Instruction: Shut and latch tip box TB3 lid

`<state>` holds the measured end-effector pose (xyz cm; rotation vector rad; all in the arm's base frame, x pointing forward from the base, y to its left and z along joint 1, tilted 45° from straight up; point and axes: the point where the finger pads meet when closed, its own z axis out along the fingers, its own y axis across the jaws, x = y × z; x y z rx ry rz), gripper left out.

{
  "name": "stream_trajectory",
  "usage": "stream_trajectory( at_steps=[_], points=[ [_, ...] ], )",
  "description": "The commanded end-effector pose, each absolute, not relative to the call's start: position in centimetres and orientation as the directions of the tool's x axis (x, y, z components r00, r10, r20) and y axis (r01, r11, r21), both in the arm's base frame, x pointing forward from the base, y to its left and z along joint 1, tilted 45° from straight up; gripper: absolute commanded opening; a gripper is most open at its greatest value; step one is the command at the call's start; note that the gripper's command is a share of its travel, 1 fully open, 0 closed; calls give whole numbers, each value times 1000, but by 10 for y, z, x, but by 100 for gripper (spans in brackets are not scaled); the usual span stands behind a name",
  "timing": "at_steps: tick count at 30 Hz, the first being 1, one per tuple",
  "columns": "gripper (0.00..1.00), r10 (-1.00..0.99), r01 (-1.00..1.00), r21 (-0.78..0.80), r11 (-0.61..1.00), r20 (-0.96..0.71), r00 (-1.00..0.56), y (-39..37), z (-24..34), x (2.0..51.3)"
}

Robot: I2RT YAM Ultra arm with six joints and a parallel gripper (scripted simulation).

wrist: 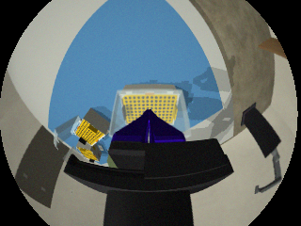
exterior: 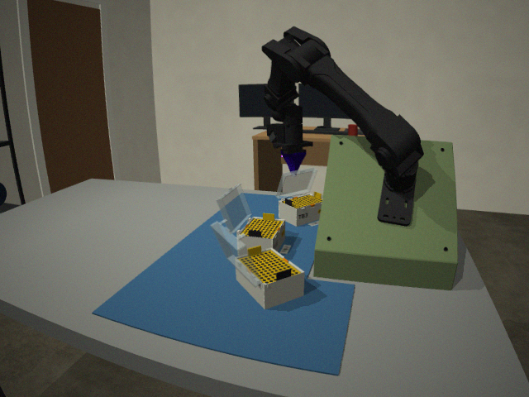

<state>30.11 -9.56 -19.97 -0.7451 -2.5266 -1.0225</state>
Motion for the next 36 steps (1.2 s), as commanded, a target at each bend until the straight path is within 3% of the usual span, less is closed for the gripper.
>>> stream_trajectory(
  at_steps=[1,36],
  points=[
    [0,372,564,554,613,427,-824,-107,-194,306],
    [0,371,564,554,613,428,-824,-101,-182,288]
  ],
)
